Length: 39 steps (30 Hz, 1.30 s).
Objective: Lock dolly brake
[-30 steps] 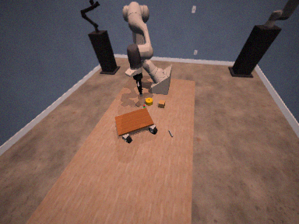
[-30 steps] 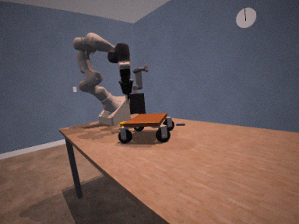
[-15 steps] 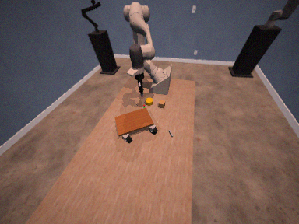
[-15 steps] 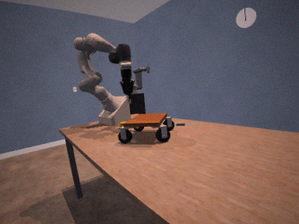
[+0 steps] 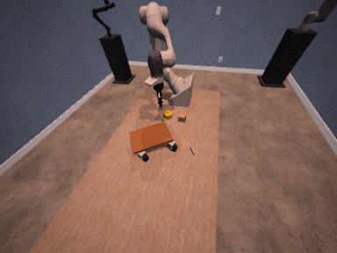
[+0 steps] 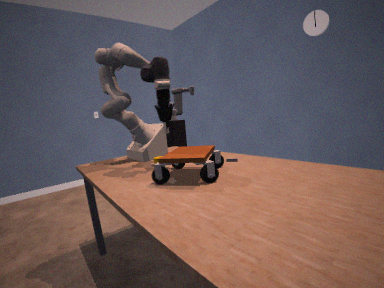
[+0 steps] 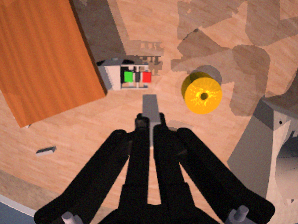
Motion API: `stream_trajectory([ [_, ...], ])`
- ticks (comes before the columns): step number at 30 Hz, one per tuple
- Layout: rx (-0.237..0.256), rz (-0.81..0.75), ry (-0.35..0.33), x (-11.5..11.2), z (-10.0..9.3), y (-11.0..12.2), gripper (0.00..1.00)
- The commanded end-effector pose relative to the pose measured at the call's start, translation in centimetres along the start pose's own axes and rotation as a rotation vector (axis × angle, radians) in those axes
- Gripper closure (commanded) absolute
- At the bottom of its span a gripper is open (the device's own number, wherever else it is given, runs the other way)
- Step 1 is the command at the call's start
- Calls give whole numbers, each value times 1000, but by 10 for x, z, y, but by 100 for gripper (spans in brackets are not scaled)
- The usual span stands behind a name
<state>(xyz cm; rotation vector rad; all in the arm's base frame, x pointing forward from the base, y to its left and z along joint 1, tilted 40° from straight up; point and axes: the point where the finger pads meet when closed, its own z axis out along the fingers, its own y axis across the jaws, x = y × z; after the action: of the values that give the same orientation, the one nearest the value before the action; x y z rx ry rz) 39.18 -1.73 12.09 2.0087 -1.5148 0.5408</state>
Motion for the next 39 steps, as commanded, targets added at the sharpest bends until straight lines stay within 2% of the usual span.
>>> stream_trajectory([
  [1, -8, -113, 2, 1, 1, 2, 100],
  [4, -27, -343, -1, 3, 4, 8, 100],
  [10, -35, -550, -16, 8, 14, 17, 100],
  [15, -40, -721, -26, 8, 27, 12, 100],
  [17, -40, -721, -26, 8, 27, 12, 100],
  [18, -43, -807, -31, 7, 30, 11, 100],
  [25, -28, -1052, -34, 0, 40, -1, 100],
  [32, -1, -1293, -31, 0, 41, -3, 100],
  [34, -1, -1293, -31, 0, 41, -3, 100],
  [35, 6, -1381, -28, 0, 41, -3, 100],
  [39, 11, -1512, -20, 0, 41, -3, 100],
])
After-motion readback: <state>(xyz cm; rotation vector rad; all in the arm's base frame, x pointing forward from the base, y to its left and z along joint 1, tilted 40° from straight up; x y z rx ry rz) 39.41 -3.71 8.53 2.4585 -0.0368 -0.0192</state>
